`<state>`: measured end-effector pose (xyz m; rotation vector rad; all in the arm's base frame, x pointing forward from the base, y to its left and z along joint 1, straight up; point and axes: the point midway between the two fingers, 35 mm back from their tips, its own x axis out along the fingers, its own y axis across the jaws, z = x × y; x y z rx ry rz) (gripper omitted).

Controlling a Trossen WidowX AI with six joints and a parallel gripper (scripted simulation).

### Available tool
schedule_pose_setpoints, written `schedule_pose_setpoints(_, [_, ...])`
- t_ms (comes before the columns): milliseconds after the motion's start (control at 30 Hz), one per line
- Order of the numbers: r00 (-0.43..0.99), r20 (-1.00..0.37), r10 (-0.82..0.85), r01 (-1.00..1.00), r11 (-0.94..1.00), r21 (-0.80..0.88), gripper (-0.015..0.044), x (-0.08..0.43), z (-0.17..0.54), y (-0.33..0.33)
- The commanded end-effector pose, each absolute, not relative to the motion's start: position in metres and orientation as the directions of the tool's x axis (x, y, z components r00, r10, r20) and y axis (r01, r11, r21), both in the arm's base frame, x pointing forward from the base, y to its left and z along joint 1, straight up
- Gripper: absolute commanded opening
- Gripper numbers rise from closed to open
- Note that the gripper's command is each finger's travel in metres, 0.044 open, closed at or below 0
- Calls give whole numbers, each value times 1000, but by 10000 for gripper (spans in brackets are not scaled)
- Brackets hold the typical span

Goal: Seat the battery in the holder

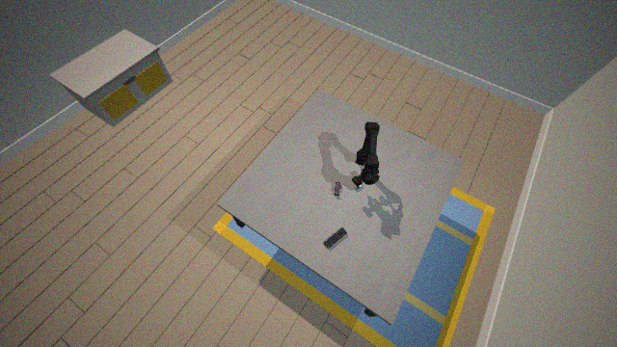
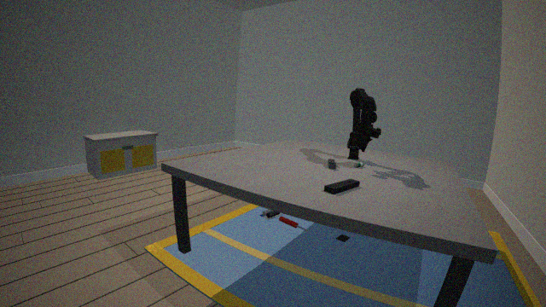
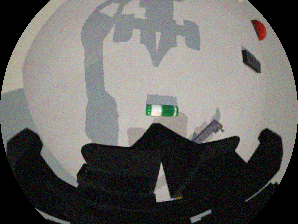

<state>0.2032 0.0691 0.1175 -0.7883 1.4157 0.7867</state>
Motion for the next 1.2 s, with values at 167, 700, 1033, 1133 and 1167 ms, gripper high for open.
schedule_pose_setpoints(167, [19,-1000,7,-849,528,-13,0,202,157,67])
schedule_pose_setpoints(700, [17,-1000,6,-535,845,-4,157,208,137,65])
schedule_pose_setpoints(1033, [20,-1000,6,426,904,14,232,218,97,58])
schedule_pose_setpoints(1133, [20,-1000,6,553,833,16,232,219,91,56])
schedule_pose_setpoints(1167, [20,-1000,6,553,833,16,232,219,91,56])
